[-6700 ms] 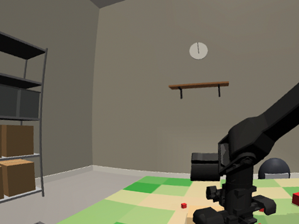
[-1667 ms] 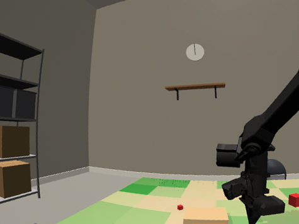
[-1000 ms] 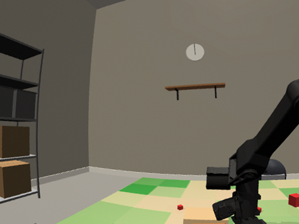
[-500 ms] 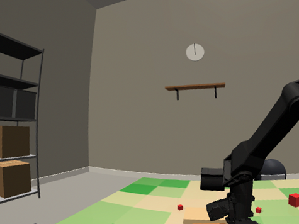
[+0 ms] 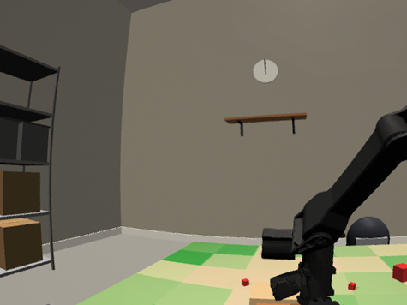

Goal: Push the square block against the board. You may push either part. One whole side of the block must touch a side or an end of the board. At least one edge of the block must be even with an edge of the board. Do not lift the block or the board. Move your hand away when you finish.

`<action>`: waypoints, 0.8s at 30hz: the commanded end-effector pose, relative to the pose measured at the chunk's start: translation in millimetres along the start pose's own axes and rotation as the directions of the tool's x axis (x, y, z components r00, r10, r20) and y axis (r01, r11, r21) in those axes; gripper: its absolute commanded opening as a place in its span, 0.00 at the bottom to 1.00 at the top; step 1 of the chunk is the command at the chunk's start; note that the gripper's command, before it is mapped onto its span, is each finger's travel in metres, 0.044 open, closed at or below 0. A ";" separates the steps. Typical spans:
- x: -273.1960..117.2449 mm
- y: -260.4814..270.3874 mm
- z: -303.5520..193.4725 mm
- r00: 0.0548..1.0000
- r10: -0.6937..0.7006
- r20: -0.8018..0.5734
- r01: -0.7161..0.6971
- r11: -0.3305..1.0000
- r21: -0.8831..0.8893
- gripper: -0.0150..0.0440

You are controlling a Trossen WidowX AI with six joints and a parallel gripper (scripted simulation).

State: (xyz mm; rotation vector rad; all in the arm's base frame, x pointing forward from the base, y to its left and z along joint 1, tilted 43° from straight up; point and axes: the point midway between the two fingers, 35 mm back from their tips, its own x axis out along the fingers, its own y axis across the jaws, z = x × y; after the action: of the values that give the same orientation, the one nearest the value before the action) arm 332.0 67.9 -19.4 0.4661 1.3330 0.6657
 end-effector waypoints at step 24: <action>0.7 -0.7 -17.3 1.000 0.003 0.000 -0.003 1.000 0.002 0.25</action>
State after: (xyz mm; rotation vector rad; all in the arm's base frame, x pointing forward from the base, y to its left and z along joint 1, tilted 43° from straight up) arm 319.2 67.2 -23.8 0.4718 1.3403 0.6632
